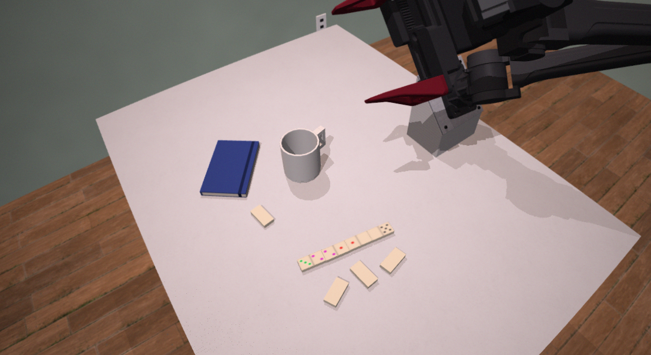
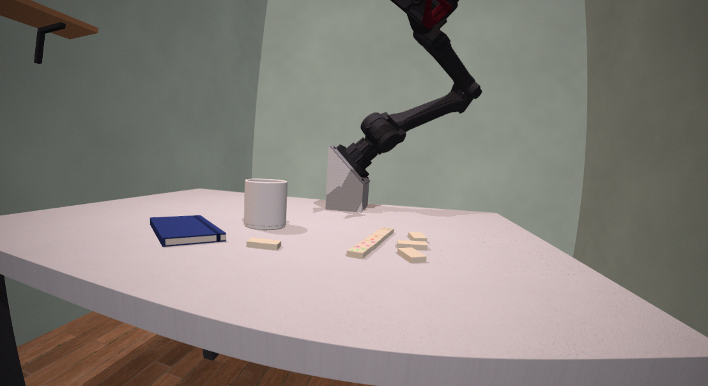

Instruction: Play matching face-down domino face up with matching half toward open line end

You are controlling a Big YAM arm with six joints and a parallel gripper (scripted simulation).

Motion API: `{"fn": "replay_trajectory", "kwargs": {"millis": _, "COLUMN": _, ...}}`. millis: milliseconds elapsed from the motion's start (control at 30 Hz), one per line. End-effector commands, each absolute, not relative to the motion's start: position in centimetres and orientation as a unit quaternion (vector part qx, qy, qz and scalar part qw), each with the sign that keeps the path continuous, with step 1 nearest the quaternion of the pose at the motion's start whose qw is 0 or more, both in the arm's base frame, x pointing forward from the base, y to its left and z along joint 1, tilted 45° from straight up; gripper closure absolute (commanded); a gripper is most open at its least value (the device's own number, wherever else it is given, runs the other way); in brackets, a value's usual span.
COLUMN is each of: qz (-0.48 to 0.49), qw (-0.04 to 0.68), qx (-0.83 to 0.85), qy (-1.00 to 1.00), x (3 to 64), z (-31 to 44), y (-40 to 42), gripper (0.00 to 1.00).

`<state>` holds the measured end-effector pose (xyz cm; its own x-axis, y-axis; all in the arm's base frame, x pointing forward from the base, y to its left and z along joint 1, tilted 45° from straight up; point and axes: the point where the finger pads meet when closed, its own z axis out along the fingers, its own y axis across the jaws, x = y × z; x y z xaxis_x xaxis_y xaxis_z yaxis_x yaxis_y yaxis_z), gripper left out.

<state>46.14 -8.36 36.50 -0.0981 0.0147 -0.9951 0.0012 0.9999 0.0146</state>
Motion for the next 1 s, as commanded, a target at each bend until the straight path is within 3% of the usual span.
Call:
{"fn": "replay_trajectory", "kwargs": {"millis": 0, "qz": 0.002, "qw": 0.697, "qx": -0.008, "qy": 0.717, "x": 46.1, "z": 39.5, "y": -8.0, "gripper": 0.0}}
{"fn": "replay_trajectory", "kwargs": {"millis": 400, "qz": 0.002, "qw": 0.688, "qx": -0.003, "qy": 0.726, "x": 40.1, "z": 31.7, "y": -16.8, "gripper": 0.0}}
{"fn": "replay_trajectory", "kwargs": {"millis": 967, "qz": 0.002, "qw": 0.688, "qx": 0.0, "qy": 0.725, "x": 36.7, "z": 27.3, "y": -22.1, "gripper": 0.0}}
